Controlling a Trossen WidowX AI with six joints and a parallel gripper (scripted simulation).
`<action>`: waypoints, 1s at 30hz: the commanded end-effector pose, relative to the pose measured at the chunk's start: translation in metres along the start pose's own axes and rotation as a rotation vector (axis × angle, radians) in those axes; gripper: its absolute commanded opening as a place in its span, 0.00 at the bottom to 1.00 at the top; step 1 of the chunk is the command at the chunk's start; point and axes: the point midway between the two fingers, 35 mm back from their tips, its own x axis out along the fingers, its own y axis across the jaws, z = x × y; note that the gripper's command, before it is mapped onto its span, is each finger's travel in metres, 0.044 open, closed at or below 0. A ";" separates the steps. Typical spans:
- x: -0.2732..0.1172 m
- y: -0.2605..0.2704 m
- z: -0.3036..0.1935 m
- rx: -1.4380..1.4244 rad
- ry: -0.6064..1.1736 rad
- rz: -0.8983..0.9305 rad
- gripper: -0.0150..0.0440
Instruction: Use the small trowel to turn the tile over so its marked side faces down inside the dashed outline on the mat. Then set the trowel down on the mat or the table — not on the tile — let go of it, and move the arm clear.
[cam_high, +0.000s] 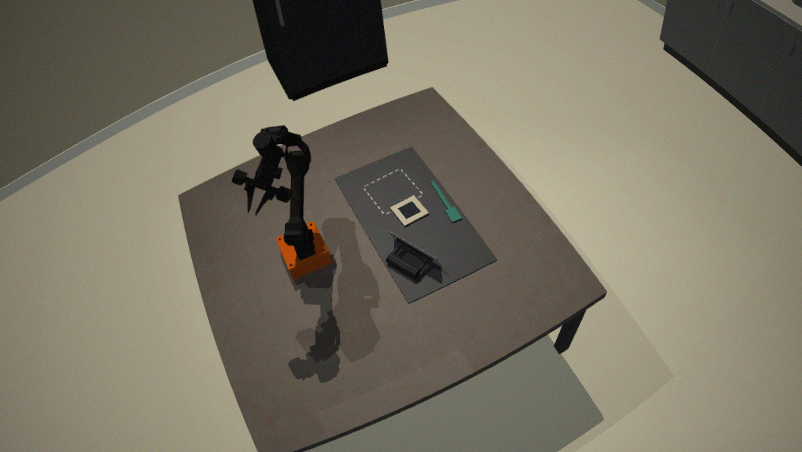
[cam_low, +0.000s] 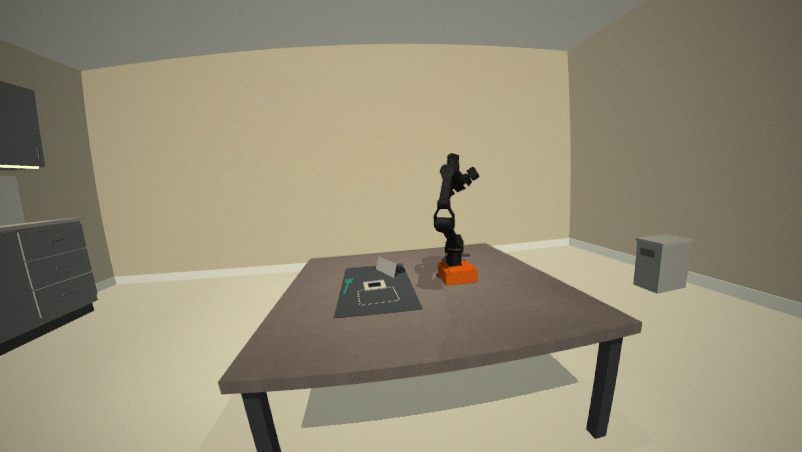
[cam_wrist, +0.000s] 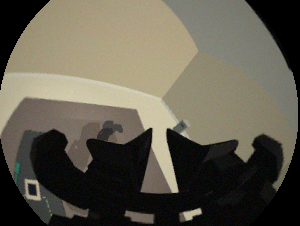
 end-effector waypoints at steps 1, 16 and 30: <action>0.023 0.018 0.008 -0.013 0.008 0.113 0.42; 0.092 0.111 0.057 -0.007 0.114 0.501 0.42; 0.108 0.256 0.074 -0.174 0.273 0.806 0.42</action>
